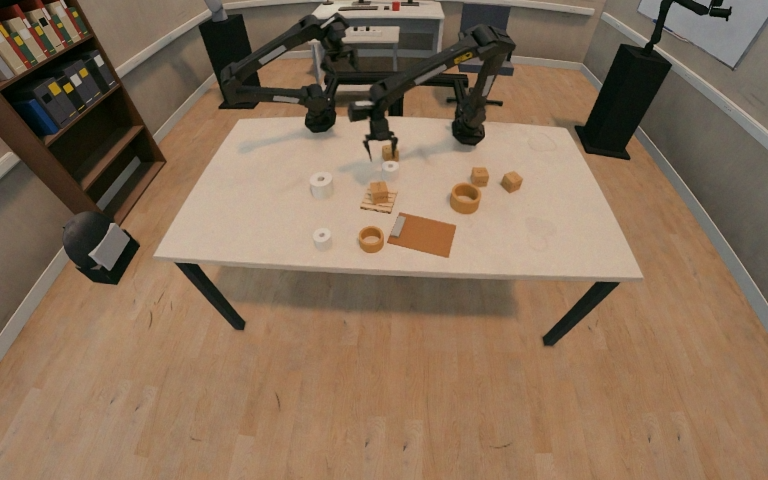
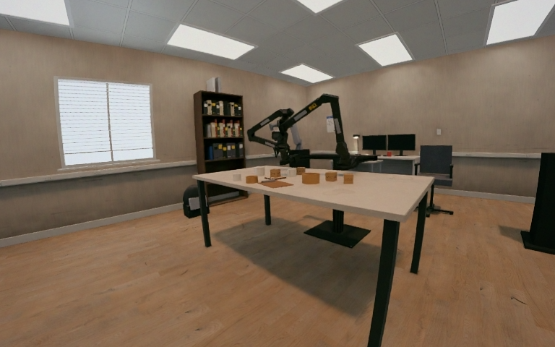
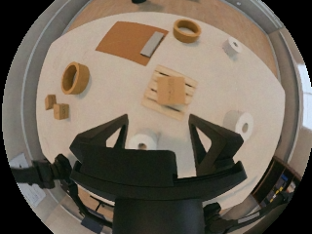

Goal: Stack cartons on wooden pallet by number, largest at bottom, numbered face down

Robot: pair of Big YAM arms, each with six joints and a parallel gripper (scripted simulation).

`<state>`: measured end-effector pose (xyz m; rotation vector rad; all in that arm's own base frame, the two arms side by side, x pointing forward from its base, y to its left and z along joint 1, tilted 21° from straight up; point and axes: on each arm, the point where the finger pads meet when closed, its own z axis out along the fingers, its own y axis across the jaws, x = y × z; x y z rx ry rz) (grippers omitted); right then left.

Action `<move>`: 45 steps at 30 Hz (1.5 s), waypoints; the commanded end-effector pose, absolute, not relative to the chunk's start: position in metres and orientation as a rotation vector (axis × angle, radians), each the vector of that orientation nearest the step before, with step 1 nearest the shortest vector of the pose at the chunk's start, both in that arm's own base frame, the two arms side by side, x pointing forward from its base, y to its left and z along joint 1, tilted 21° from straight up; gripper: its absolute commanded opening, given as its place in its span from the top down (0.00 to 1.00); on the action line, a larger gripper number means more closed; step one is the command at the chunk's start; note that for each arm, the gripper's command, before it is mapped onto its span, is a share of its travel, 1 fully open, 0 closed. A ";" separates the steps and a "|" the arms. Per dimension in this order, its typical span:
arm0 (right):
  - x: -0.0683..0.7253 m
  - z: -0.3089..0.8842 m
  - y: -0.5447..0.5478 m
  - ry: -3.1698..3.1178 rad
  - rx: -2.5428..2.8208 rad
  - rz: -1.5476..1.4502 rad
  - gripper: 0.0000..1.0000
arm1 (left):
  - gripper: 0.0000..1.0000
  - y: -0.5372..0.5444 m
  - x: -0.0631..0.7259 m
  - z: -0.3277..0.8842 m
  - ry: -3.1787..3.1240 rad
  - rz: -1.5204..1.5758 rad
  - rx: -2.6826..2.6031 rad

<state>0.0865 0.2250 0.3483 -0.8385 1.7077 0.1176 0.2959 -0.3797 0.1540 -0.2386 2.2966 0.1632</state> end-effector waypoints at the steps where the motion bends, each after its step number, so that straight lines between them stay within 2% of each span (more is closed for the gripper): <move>1: 0.080 0.352 0.277 1.693 -0.914 0.120 0.00 | 0.17 -0.330 0.334 0.159 2.331 0.227 -0.238; 8: 0.076 0.291 0.372 1.684 -1.198 0.093 0.00 | 0.17 -0.211 0.380 0.156 2.457 0.266 -0.319; 11: 0.076 0.286 0.384 1.695 -1.194 0.134 0.00 | 0.17 -0.199 0.382 0.155 2.466 0.251 -0.358; 13: 0.074 0.290 0.416 1.696 -1.131 0.278 0.00 | 0.17 -0.177 0.385 0.153 2.481 0.222 -0.431; 18: 0.085 0.283 0.473 1.561 -1.187 0.357 0.00 | 0.17 -0.101 0.388 0.151 2.530 0.227 -0.409; 26: 0.106 0.268 0.534 1.372 -1.222 0.464 0.00 | 0.17 0.026 0.356 0.141 2.536 0.159 -0.447; 45: 0.108 0.267 0.550 1.318 -1.211 0.540 0.00 | 0.17 0.131 0.264 0.106 2.436 0.092 -0.586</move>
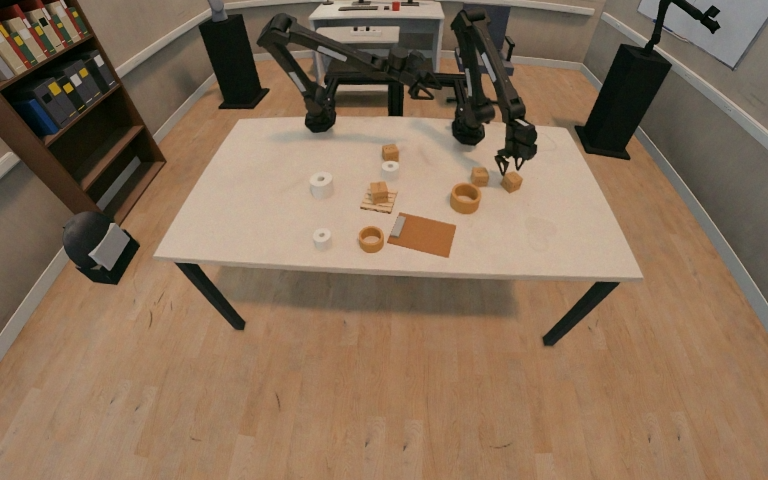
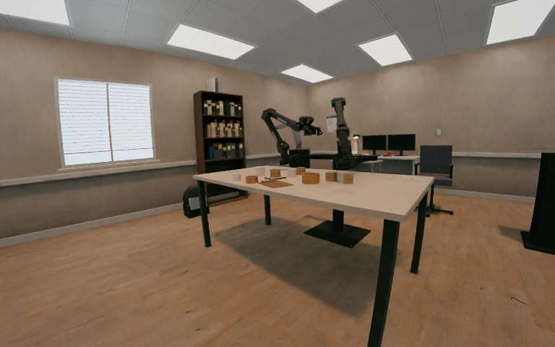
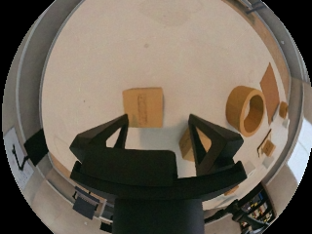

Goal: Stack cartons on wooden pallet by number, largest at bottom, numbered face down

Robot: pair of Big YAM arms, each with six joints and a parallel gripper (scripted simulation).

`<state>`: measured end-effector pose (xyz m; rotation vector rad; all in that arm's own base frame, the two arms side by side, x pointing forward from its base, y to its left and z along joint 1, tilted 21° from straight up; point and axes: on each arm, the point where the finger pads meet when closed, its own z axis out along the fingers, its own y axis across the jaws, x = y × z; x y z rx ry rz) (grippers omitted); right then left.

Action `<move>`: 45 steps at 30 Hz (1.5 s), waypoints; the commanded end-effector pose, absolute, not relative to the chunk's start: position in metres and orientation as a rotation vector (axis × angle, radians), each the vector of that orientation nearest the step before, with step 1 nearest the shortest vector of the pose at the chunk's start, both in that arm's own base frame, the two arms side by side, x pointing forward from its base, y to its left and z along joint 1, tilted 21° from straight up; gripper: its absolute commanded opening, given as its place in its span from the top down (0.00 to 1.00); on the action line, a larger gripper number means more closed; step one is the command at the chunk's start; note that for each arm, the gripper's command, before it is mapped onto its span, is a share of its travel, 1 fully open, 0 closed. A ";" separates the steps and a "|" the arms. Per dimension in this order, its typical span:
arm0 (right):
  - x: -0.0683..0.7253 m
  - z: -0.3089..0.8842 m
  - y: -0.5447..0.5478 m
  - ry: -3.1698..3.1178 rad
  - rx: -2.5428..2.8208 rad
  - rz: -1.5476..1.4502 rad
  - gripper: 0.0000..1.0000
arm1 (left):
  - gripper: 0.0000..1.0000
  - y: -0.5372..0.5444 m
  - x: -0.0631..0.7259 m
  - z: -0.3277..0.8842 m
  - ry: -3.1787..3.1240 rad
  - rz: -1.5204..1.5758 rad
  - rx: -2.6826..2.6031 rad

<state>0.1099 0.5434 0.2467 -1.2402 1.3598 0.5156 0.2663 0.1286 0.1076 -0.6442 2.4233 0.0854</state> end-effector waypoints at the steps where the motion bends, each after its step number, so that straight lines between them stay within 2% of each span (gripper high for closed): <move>1: 0.108 0.267 0.550 1.318 -1.211 0.541 0.00 | 0.17 0.135 0.262 0.108 2.446 0.083 -0.617; 8: 0.108 0.267 0.550 1.318 -1.211 0.541 0.00 | 0.17 0.143 0.242 0.095 2.429 0.080 -0.640; 45: 0.108 0.263 0.549 1.325 -1.221 0.531 0.00 | 0.17 0.148 0.273 0.063 2.431 0.062 -0.654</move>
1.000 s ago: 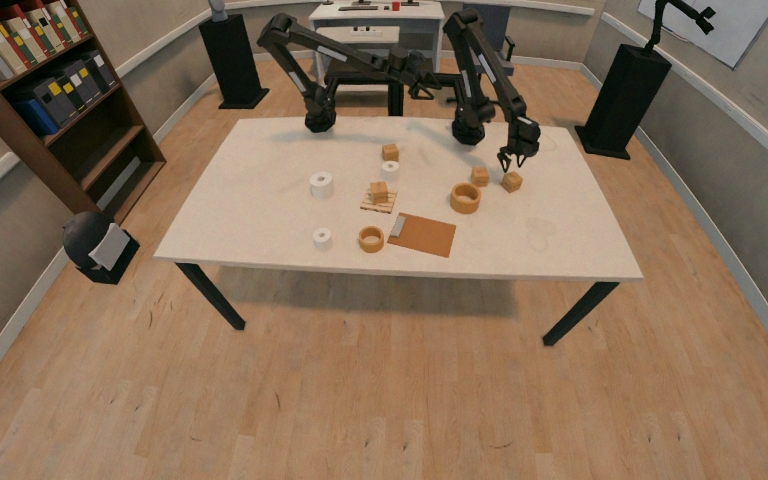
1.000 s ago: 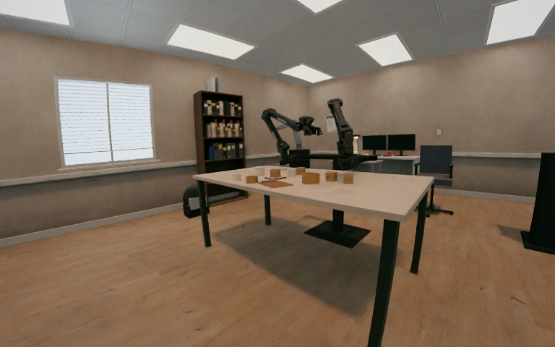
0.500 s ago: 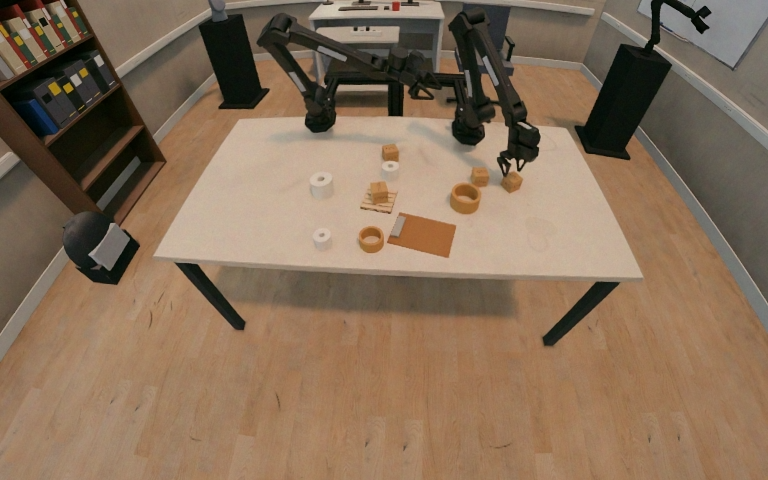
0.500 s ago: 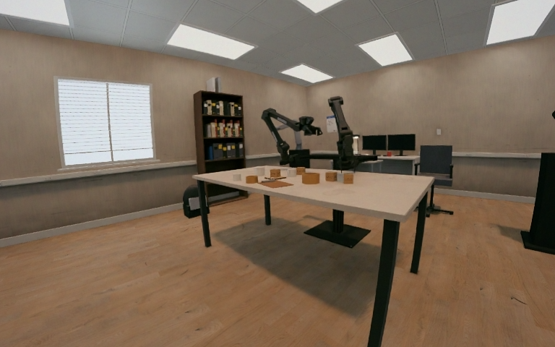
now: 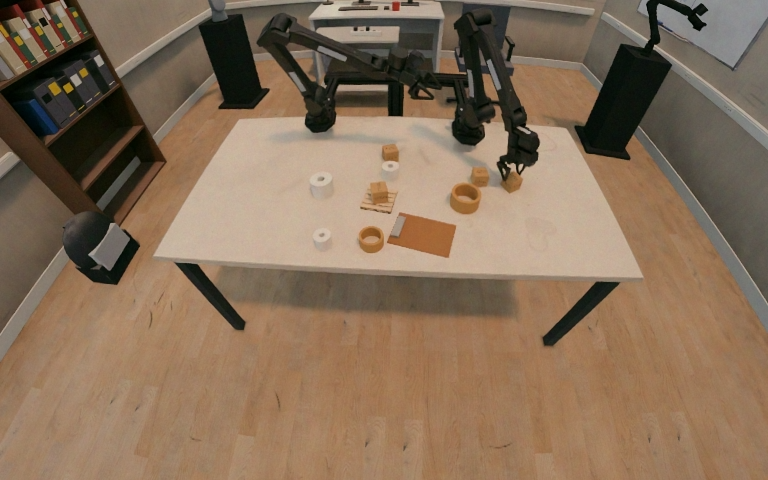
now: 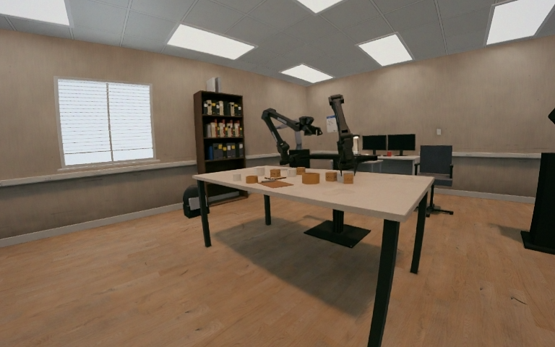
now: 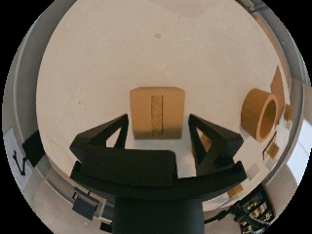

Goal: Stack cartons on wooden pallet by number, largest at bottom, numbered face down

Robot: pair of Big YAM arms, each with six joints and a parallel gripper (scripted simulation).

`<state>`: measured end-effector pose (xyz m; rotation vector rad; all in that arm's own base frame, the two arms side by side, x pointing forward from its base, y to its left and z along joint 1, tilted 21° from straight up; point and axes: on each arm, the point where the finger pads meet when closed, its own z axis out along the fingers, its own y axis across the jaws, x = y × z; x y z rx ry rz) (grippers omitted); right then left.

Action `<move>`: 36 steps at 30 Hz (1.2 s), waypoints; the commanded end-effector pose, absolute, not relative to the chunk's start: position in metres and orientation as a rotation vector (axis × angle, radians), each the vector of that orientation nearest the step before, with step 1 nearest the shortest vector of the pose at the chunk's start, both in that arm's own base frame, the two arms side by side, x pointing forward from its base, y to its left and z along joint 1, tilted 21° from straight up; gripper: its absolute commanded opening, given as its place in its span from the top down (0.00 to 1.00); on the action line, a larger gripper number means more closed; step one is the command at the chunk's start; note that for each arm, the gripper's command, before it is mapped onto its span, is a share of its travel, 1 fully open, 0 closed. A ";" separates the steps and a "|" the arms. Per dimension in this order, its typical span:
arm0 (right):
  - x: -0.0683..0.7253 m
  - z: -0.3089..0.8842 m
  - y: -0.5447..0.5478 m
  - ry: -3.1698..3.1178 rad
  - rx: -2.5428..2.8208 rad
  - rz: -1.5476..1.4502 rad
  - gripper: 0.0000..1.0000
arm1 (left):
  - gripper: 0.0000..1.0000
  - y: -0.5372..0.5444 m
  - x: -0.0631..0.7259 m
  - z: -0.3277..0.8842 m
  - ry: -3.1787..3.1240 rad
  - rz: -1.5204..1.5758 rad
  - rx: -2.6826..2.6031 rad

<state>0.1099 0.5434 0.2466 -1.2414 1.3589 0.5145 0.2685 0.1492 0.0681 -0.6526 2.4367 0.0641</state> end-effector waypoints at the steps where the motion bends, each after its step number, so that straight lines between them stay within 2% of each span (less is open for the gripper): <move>1: 0.108 0.263 0.549 1.325 -1.221 0.531 0.00 | 0.17 0.150 0.276 0.065 2.426 0.064 -0.652; 23: 0.108 0.263 0.549 1.325 -1.221 0.531 0.00 | 0.17 0.154 0.289 0.042 2.428 0.063 -0.652; 24: 0.108 0.263 0.549 1.325 -1.221 0.531 0.00 | 0.25 0.157 0.289 0.041 2.427 0.066 -0.656; 26: 0.108 0.263 0.549 1.325 -1.221 0.531 0.00 | 0.25 0.157 0.290 0.046 2.414 0.072 -0.651; 27: 0.108 0.263 0.549 1.325 -1.221 0.531 0.00 | 0.30 0.157 0.290 0.046 2.414 0.072 -0.651; 32: 0.108 0.263 0.549 1.325 -1.221 0.531 0.00 | 0.34 0.156 0.288 0.045 2.424 0.069 -0.655; 33: 0.108 0.263 0.549 1.325 -1.221 0.531 0.00 | 0.38 0.156 0.288 0.045 2.424 0.069 -0.655; 36: 0.108 0.263 0.549 1.325 -1.221 0.531 0.00 | 0.40 0.156 0.288 0.045 2.424 0.068 -0.655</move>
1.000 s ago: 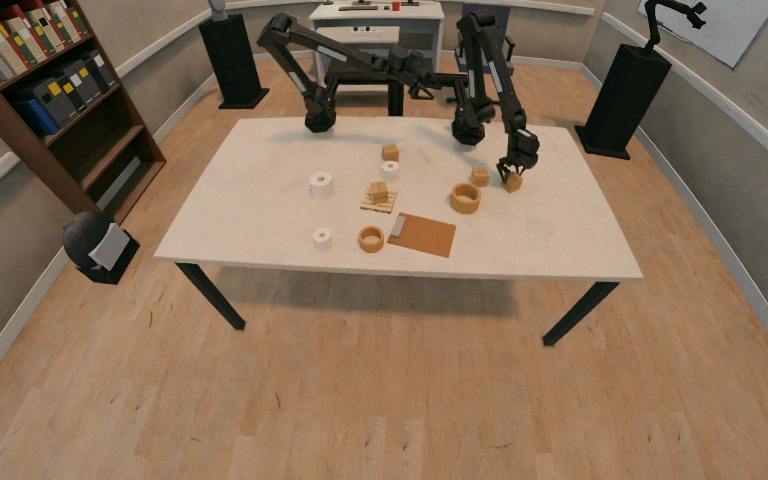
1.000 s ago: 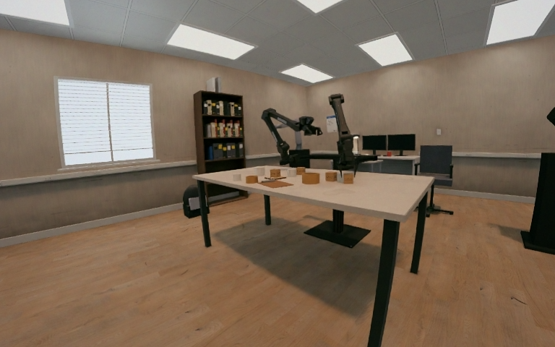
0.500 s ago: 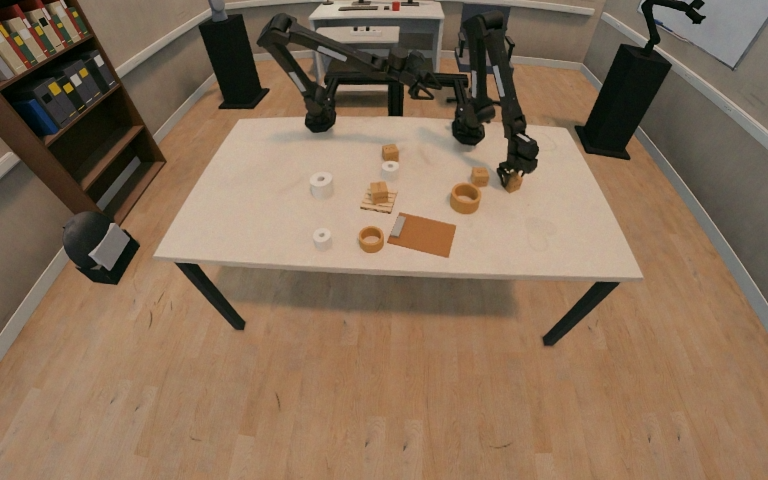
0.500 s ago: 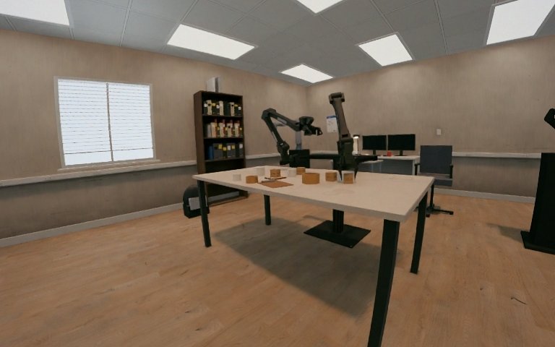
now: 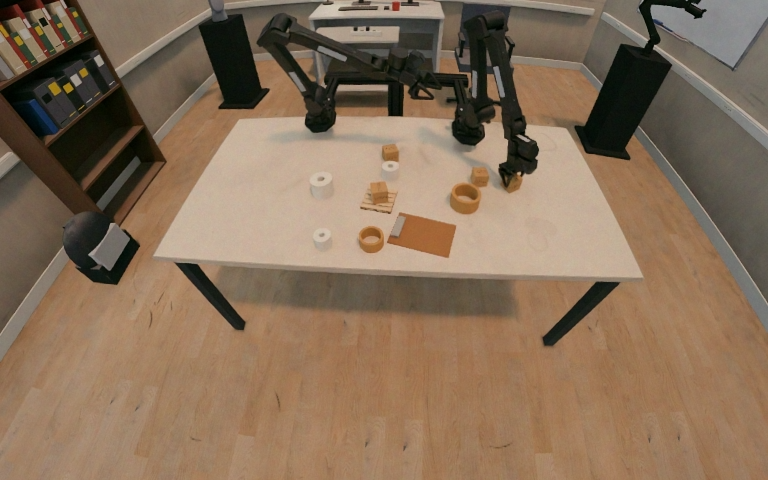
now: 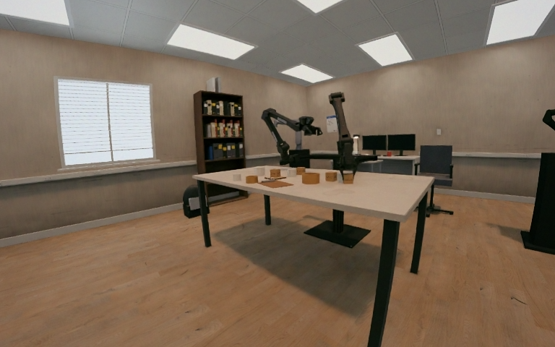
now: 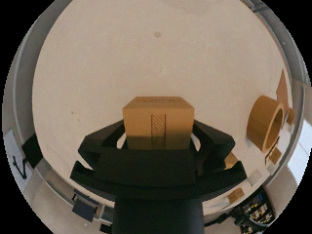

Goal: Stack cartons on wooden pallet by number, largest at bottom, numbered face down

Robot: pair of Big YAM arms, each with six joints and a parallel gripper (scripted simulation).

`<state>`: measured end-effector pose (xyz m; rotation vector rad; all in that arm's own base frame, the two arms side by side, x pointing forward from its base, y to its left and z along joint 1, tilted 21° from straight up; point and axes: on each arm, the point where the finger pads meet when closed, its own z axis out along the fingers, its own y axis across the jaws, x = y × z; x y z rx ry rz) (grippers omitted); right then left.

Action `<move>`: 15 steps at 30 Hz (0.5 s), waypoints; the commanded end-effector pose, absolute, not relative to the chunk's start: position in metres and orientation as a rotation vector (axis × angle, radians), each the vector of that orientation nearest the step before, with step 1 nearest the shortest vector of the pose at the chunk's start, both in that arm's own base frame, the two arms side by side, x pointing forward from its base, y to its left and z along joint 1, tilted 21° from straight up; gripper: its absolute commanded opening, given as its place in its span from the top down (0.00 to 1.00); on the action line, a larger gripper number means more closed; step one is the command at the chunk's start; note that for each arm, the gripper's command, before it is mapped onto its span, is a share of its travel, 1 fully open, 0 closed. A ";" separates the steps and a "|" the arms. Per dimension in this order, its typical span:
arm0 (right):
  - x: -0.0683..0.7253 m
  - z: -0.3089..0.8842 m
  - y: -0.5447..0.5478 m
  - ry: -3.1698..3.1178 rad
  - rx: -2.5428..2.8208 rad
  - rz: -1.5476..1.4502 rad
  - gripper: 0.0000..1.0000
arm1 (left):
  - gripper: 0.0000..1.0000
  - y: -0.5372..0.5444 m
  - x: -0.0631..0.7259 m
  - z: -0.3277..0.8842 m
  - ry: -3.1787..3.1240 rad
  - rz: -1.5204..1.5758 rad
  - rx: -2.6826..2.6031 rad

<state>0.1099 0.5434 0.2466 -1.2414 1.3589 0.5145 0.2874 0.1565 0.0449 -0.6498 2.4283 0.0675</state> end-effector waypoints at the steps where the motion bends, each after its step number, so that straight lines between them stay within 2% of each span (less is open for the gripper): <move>1: 0.108 0.263 0.549 1.325 -1.221 0.531 0.00 | 0.41 0.158 0.289 0.047 2.421 0.071 -0.649; 7: 0.108 0.263 0.549 1.325 -1.221 0.531 0.00 | 0.47 0.154 0.284 0.041 2.431 0.065 -0.658; 11: 0.108 0.263 0.549 1.325 -1.221 0.531 0.00 | 0.92 0.155 0.286 0.044 2.426 0.067 -0.656; 15: 0.108 0.263 0.549 1.325 -1.221 0.531 0.00 | 0.47 0.163 0.289 0.061 2.403 0.083 -0.650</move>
